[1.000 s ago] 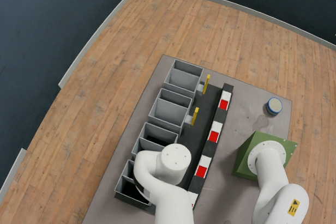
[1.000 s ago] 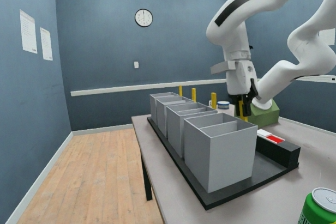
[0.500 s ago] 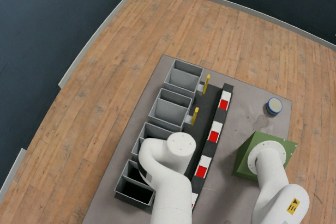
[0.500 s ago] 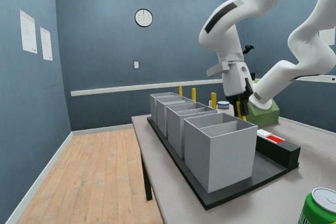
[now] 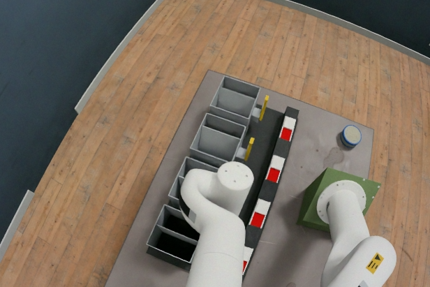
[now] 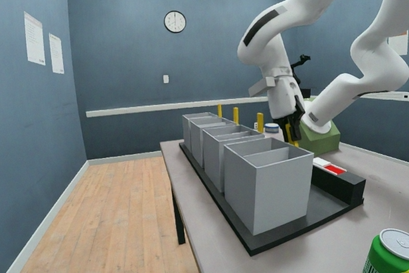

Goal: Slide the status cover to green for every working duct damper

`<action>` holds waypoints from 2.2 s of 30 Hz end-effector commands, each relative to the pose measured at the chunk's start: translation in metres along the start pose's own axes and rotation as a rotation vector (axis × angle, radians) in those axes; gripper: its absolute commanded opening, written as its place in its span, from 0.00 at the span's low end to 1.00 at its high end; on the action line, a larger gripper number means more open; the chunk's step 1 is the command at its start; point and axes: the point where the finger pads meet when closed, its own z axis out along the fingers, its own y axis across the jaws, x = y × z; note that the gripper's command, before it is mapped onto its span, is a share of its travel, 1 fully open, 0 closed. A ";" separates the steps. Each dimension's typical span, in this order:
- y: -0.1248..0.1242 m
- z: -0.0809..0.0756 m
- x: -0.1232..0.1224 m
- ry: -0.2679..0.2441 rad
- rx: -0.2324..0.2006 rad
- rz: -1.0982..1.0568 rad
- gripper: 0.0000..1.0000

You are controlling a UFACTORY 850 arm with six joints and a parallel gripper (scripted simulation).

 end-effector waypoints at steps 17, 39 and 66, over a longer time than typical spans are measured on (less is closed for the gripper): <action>0.001 0.000 0.001 0.001 0.013 -0.001 0.19; 0.001 0.000 0.001 0.001 0.013 -0.001 0.39; 0.002 -0.038 0.001 0.001 0.013 -0.001 0.39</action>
